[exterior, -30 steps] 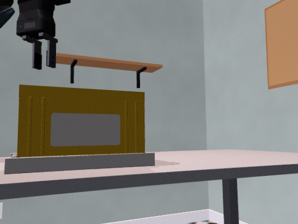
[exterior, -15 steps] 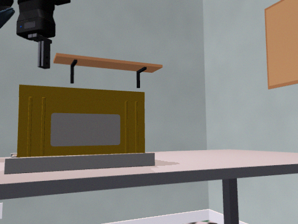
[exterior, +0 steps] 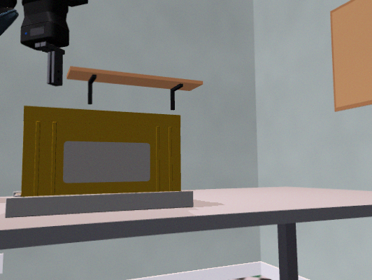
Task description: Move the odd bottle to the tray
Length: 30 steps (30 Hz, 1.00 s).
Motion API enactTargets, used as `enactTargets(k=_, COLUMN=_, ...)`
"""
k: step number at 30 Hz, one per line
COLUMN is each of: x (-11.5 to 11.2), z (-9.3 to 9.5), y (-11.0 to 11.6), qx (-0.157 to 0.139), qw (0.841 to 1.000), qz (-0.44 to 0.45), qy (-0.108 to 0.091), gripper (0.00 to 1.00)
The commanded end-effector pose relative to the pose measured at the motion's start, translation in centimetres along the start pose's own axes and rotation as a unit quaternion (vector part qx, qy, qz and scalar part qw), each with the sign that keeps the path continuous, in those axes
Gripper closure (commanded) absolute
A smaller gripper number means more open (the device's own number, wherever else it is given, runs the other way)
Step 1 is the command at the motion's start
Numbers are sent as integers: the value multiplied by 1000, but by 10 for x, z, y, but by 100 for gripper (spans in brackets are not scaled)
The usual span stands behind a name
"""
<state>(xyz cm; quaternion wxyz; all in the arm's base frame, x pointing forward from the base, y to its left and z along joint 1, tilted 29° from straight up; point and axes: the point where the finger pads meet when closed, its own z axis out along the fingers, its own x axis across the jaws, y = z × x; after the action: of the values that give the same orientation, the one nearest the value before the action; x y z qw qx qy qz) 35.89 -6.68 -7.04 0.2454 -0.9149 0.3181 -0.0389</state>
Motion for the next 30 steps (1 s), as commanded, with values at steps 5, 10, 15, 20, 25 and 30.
enactTargets(k=5, x=-33, z=-1, y=-35, qx=0, qw=1000, qz=0, qy=1, gripper=100)
enactTargets(k=10, x=-66, z=0, y=-62, qx=0, qw=1000, qz=0, qy=1, gripper=100)
enactTargets(k=15, x=-69, z=1, y=-64, qx=0, qw=1000, qz=0, qy=1, gripper=100)
enactTargets(k=20, x=-69, z=1, y=-64, qx=0, qw=1000, qz=0, qy=1, gripper=100)
enactTargets(k=25, x=-69, z=1, y=-64, qx=0, qw=1000, qz=0, qy=1, gripper=0)
enactTargets(k=30, x=-69, z=1, y=-64, qx=0, qw=1000, qz=0, qy=1, gripper=0)
